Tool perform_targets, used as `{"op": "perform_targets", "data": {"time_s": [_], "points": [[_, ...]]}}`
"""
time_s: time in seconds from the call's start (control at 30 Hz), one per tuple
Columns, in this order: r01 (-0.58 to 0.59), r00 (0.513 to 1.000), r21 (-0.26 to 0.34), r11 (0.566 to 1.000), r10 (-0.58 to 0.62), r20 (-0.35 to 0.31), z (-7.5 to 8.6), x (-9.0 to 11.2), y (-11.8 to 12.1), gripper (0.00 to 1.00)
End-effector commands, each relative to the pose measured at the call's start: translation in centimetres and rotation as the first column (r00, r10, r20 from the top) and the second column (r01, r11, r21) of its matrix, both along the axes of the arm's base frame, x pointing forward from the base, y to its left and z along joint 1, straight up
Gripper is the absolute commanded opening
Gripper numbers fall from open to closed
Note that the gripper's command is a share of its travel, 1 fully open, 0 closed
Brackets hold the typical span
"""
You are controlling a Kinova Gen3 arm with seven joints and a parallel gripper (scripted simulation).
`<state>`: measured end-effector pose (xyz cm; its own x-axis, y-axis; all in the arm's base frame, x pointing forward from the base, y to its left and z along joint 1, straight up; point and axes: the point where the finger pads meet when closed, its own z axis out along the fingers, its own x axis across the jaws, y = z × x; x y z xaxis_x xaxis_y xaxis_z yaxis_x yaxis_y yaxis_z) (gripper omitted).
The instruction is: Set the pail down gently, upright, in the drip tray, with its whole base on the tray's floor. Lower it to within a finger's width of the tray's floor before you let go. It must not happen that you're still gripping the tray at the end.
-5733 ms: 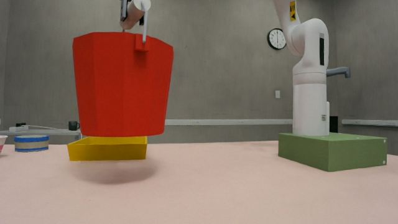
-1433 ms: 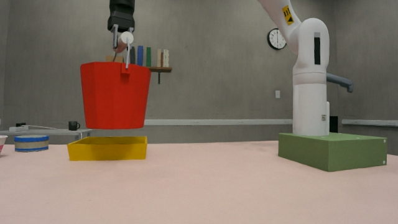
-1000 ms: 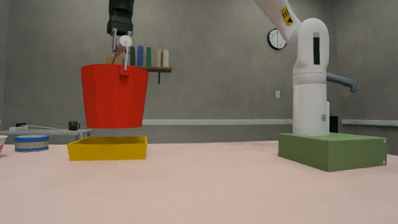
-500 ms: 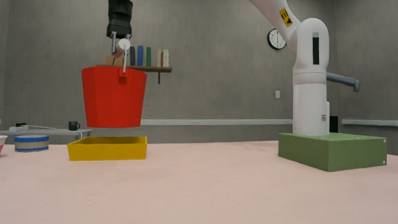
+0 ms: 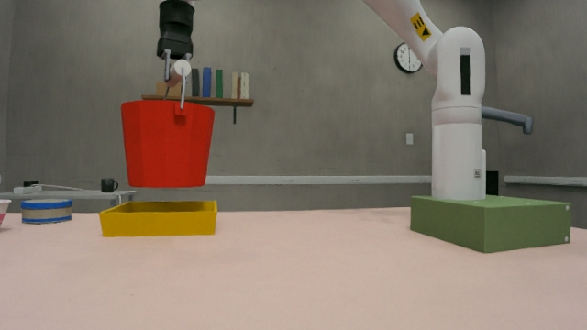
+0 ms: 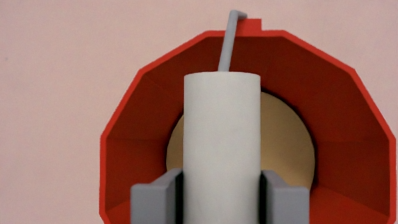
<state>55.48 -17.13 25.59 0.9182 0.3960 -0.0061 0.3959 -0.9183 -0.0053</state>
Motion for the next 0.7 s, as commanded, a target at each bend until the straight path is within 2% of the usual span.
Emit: {"op": "perform_targets", "data": {"time_s": [0.0, 0.67], "points": [[0.0, 1.0, -0.001, 1.0, 0.0, 0.003, 0.1, 0.1, -0.1, 0.0], [0.0, 1.0, -0.001, 1.0, 0.0, 0.003, 0.1, 0.3, -1.1, 0.0]]}}
